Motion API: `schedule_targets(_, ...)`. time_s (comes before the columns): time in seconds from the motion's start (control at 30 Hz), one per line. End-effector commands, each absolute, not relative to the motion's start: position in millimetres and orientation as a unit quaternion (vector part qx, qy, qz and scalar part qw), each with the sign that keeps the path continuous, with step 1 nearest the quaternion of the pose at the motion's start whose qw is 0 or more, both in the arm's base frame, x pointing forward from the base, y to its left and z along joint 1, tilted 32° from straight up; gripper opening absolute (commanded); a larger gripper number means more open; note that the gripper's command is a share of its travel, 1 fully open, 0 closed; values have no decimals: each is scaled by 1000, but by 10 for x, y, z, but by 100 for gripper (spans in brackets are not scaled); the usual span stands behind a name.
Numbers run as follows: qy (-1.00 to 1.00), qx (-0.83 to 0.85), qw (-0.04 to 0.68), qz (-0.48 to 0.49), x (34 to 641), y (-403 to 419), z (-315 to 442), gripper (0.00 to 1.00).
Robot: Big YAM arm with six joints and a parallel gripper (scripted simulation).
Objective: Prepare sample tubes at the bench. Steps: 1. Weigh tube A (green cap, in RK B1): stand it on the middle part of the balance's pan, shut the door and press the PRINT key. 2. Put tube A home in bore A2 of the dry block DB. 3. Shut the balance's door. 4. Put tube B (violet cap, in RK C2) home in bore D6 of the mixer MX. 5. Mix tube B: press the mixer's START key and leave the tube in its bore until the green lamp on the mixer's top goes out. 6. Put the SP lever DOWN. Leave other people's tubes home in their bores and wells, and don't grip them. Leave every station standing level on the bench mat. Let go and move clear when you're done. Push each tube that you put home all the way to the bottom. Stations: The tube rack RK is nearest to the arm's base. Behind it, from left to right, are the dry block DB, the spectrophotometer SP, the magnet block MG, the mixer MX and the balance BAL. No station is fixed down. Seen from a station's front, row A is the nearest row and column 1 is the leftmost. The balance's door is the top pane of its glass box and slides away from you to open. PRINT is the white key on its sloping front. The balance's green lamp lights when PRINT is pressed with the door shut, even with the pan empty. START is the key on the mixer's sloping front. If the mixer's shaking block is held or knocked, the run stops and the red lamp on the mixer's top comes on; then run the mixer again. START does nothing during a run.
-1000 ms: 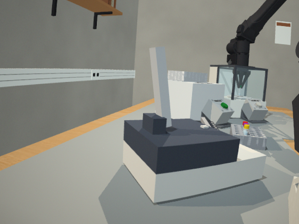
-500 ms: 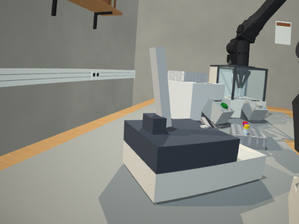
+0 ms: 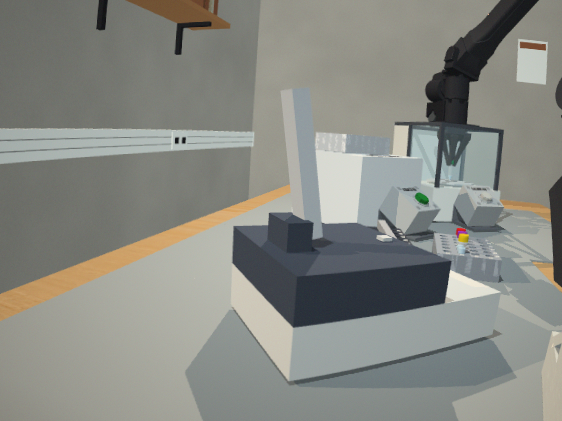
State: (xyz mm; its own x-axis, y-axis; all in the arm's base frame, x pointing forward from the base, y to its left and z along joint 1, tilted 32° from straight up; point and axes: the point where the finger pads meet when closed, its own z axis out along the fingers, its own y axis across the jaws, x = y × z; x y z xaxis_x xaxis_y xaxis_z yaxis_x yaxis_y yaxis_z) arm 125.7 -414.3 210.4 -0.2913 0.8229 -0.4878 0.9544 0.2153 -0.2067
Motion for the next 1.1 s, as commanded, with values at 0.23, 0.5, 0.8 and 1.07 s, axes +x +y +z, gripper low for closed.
schedule_targets(0.23, 768, 578, 137, -239, 1264, -4194, 2049, 9)
schedule_targets(0.5, 766, 577, 144, -242, 1291, -4171, 2188, 36)
schedule_targets(0.8, 764, 578, 149, -245, 1287, -4196, 2231, 36)
schedule_targets(1.07, 764, 578, 149, -245, 1287, -4196, 2231, 36)
